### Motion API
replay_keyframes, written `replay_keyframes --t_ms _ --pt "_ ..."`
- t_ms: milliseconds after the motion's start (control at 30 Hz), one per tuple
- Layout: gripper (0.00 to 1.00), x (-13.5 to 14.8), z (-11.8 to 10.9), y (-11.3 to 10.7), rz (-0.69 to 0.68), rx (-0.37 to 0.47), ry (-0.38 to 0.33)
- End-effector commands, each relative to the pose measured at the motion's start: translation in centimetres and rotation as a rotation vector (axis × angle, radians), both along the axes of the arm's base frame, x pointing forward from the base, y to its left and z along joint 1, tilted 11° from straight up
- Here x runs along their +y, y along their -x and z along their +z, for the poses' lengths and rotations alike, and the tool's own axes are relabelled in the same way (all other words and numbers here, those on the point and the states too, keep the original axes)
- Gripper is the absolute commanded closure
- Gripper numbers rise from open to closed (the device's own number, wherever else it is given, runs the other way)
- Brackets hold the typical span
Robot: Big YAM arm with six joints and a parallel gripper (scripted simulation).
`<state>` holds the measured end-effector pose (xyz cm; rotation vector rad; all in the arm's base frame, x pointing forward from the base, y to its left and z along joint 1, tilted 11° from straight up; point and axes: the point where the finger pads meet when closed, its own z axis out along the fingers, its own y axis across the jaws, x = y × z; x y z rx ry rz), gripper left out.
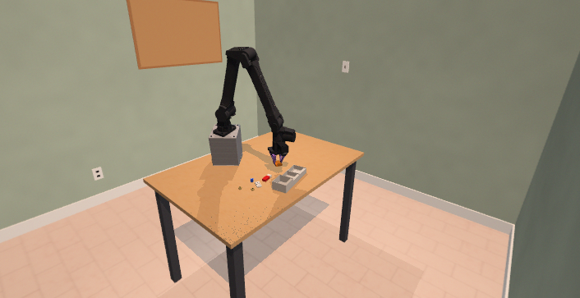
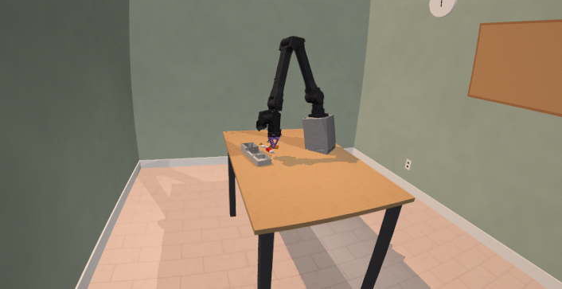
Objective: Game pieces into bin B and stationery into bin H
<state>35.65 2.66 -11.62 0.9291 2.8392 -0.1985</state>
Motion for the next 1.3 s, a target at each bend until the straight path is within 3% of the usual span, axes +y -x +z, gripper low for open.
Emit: replay_keyframes --t_ms 0,567,1167,1200,1233,1267 --pt "0.66 0.3 0.6 -1.1 0.002 -0.026 -0.003" --pt "0.66 0.8 1.0 -2.0 0.003 -0.042 -0.006" --pt "0.66 0.4 0.7 -1.3 0.002 -0.026 -0.003" --pt "0.66 1.1 1.9 -2.1 0.004 -0.047 -0.007" --pt "0.66 0.8 1.7 -0.3 0.004 -0.019 -0.002" --pt "0.66 0.8 1.8 -0.2 0.004 -0.019 -0.002"
